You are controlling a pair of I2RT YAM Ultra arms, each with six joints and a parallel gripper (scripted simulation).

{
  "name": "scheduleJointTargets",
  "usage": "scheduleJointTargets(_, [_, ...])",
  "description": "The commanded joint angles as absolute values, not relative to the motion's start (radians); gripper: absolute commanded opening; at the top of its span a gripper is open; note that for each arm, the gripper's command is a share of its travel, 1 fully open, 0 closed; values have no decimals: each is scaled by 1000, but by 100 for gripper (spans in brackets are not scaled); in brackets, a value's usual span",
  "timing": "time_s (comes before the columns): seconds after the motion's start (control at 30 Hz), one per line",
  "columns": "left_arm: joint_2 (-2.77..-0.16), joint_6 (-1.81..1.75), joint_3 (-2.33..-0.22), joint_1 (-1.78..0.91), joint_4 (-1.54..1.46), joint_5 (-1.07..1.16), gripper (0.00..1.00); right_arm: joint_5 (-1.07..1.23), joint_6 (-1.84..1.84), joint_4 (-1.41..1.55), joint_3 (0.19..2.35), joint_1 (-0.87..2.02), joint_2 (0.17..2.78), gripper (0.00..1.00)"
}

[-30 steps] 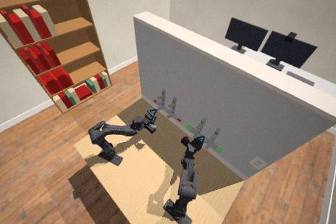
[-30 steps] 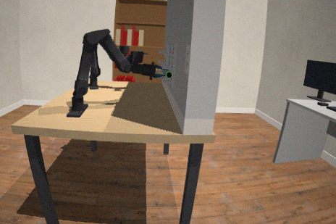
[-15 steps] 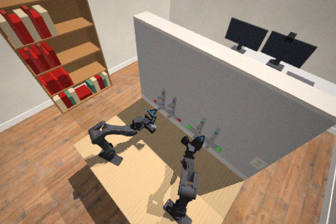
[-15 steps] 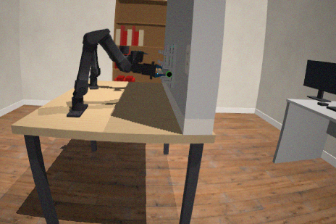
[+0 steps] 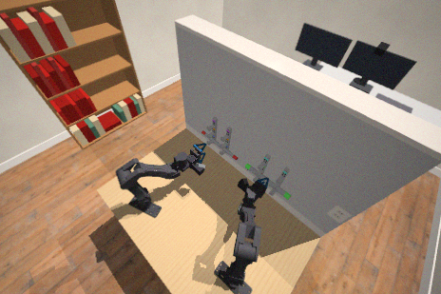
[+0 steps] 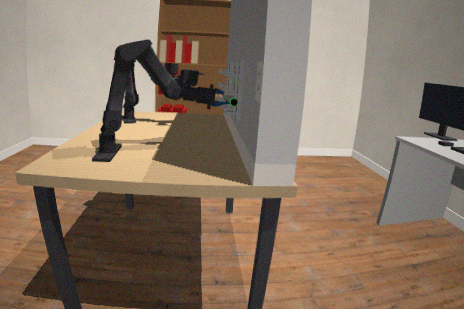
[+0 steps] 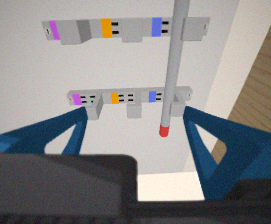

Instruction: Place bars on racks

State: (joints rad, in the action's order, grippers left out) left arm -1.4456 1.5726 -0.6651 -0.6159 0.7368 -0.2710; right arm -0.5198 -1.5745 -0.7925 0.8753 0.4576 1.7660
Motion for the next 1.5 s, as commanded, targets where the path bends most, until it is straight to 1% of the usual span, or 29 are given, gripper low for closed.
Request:
scheduleJointTargets(0.0, [-1443, 1571, -681, -622, 762, -279, 100, -527, -1570, -821, 907, 466, 1728, 0])
scheduleJointTargets(0.77, [-1443, 1571, -681, -622, 762, -279, 100, -526, -1570, -835, 895, 465, 1731, 0])
scheduleJointTargets(1.47, [-1443, 1571, -681, -622, 762, -279, 100, -553, -1568, -856, 824, 492, 1683, 0])
